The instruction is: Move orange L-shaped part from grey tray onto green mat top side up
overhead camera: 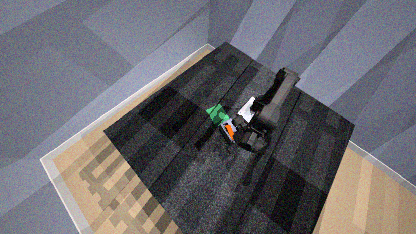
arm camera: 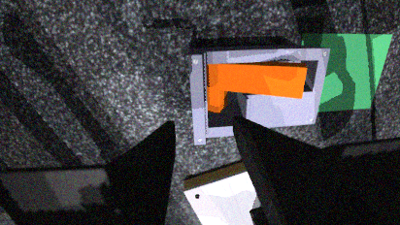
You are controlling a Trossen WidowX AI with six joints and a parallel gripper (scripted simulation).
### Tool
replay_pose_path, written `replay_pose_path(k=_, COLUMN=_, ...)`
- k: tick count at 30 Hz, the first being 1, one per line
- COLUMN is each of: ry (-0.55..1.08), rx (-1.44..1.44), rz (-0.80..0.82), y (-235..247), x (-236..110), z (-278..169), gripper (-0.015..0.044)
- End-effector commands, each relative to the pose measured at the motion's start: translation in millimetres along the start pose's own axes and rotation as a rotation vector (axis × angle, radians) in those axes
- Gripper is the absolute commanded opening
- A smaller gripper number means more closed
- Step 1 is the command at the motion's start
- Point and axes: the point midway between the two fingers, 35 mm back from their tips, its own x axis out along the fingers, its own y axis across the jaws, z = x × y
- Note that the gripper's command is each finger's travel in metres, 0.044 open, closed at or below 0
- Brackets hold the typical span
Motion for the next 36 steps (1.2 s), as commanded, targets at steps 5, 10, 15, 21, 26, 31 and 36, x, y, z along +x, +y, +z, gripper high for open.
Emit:
replay_pose_path(k=5, ry=-0.002, rx=0.001, rz=0.001, y=0, x=0, z=0, gripper=0.018)
replay_pose_path(k=10, ry=-0.002, rx=0.001, rz=0.001, y=0, x=0, z=0, gripper=0.018)
replay_pose_path(k=15, ry=0.002, rx=0.0, rz=-0.001, y=0, x=6, z=0, gripper=0.018)
replay_pose_path(k=21, ry=0.018, rx=-0.004, rz=-0.011, y=-2, x=66, z=-3, gripper=0.018)
replay_pose_path(k=26, ry=0.021, rx=-0.005, rz=-0.013, y=-3, x=75, z=-4, gripper=0.018)
replay_pose_path(k=31, ry=0.021, rx=-0.005, rz=-0.013, y=-3, x=79, z=-4, gripper=0.018)
replay_pose_path(k=36, ry=0.021, rx=-0.005, rz=-0.013, y=-3, x=87, z=-4, gripper=0.018)
